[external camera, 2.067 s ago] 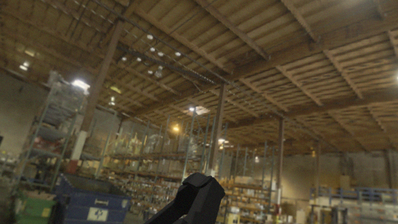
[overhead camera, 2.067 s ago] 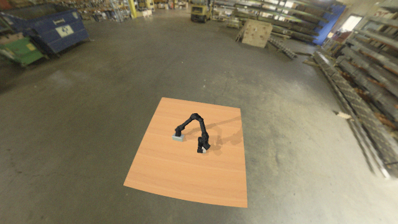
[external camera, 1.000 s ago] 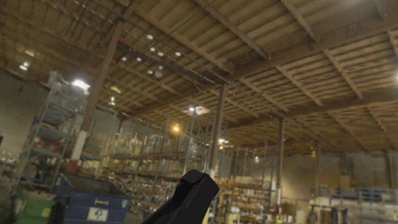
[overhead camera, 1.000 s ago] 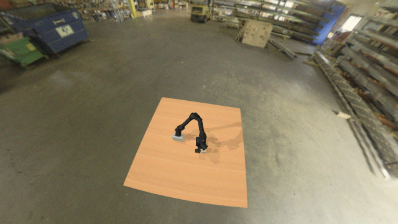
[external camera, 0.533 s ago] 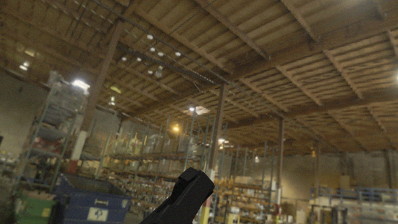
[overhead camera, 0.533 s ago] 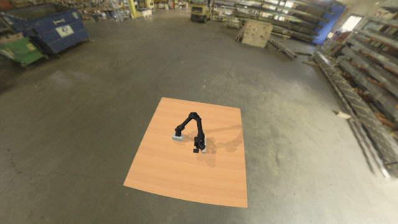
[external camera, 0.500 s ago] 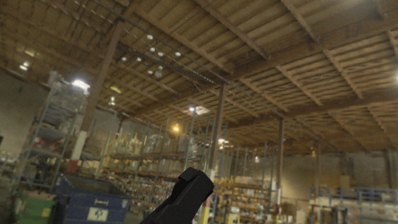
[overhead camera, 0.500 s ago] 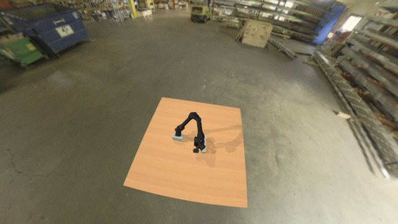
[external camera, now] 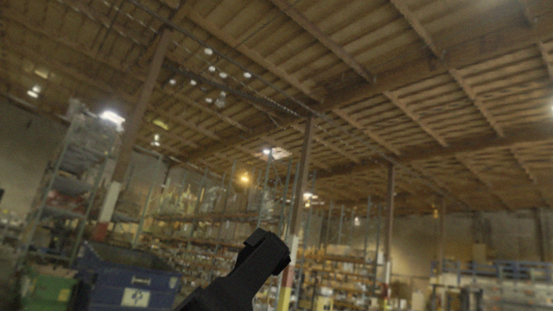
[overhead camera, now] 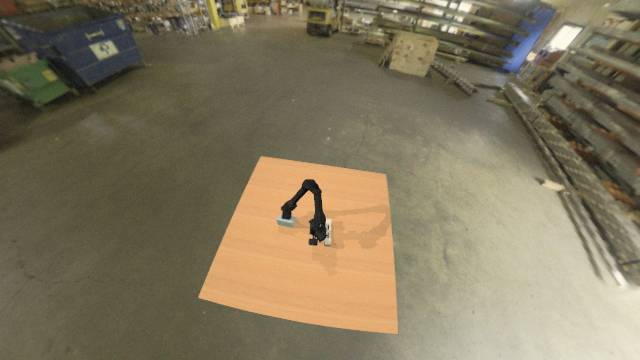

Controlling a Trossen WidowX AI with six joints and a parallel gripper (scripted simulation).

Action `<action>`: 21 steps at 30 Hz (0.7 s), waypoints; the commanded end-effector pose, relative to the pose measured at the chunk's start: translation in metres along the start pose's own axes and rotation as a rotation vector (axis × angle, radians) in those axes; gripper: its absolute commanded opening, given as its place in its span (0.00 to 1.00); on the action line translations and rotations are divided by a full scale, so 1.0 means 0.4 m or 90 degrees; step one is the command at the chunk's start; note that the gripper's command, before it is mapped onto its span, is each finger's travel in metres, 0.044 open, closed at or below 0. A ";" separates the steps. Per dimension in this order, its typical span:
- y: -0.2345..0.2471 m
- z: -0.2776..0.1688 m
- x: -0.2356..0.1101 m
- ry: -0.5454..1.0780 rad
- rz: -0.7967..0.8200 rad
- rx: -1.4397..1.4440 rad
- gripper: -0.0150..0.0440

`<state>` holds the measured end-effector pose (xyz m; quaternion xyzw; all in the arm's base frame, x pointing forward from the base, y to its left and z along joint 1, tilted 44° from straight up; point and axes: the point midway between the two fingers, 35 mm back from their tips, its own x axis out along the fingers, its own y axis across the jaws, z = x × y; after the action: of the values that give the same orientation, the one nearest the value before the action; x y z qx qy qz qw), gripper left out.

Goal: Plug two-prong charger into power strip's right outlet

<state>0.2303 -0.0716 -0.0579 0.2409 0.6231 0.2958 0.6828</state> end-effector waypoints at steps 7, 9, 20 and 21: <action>-0.003 0.035 -0.186 -0.348 0.002 -0.078 1.00; -0.003 0.035 -0.186 -0.348 0.002 -0.078 1.00; -0.003 0.035 -0.186 -0.348 0.002 -0.078 1.00; -0.003 0.035 -0.186 -0.348 0.002 -0.078 1.00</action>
<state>0.2400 -0.1237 -0.0053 0.2736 0.3994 0.2578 0.8362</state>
